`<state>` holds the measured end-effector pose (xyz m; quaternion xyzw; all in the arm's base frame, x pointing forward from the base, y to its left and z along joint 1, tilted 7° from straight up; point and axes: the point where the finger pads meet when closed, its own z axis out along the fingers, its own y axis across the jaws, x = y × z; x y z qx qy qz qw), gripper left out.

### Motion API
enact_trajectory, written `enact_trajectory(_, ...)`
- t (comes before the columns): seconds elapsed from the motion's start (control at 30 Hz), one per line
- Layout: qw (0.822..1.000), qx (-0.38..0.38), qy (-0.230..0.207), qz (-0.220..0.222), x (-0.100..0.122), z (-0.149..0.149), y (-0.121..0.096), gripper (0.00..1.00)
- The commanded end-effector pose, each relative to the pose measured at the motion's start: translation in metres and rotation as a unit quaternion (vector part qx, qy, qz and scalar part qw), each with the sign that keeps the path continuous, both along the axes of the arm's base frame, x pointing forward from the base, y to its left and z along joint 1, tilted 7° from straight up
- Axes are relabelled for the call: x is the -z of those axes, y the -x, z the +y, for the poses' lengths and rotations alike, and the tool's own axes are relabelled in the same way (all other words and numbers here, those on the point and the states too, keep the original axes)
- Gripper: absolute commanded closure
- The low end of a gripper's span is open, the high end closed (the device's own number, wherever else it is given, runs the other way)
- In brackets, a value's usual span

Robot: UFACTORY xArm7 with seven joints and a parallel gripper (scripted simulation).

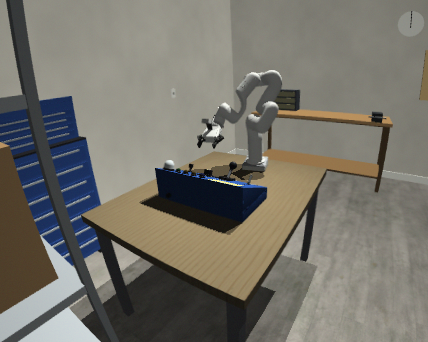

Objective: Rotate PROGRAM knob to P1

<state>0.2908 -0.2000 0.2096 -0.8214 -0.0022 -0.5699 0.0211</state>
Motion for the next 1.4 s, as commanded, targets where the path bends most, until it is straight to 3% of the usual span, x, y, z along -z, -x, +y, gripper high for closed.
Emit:
enact_trajectory(0.0, 1.000, 0.000, 0.001, -0.001, -0.003, -0.001, 0.001, 0.00)
enact_trajectory(1.37, 1.000, 0.000, 0.001, 0.000, -0.025, 0.001, 0.013, 0.00)
